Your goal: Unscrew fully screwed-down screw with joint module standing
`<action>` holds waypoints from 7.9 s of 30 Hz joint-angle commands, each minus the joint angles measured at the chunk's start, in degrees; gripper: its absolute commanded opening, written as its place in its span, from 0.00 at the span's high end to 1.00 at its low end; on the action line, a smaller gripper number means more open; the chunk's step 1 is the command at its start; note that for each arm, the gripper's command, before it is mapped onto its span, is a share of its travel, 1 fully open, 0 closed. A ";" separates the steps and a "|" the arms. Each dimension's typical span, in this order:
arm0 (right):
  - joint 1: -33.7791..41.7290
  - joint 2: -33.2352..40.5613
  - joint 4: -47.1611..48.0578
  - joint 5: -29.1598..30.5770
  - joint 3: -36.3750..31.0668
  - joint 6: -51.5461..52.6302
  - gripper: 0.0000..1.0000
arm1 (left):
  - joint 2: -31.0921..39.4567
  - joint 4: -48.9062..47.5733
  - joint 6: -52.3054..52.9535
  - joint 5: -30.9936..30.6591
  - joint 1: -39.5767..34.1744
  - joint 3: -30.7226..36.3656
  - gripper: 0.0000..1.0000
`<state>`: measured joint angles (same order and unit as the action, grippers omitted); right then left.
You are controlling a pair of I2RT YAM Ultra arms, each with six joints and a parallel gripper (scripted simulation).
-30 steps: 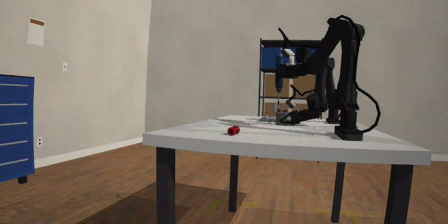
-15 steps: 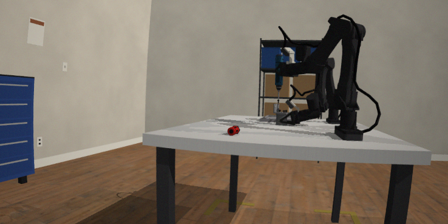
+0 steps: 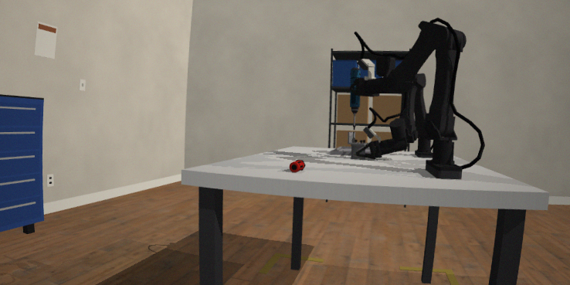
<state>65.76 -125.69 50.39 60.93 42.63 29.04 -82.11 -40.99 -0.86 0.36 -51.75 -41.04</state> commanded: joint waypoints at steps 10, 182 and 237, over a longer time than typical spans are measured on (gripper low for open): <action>-0.01 0.45 0.06 0.29 0.13 0.06 0.41 | 2.78 -3.51 0.51 0.60 -0.59 -2.89 0.58; -0.01 0.45 0.06 0.29 0.13 0.06 0.41 | 26.32 8.96 0.58 1.01 -1.06 9.10 0.58; -0.01 0.45 0.06 0.29 0.13 0.06 0.41 | 25.07 13.92 -1.32 1.21 0.86 5.64 0.58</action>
<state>65.76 -125.69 50.39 60.93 42.63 29.04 -57.63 -24.38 -0.97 0.78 -52.16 -32.32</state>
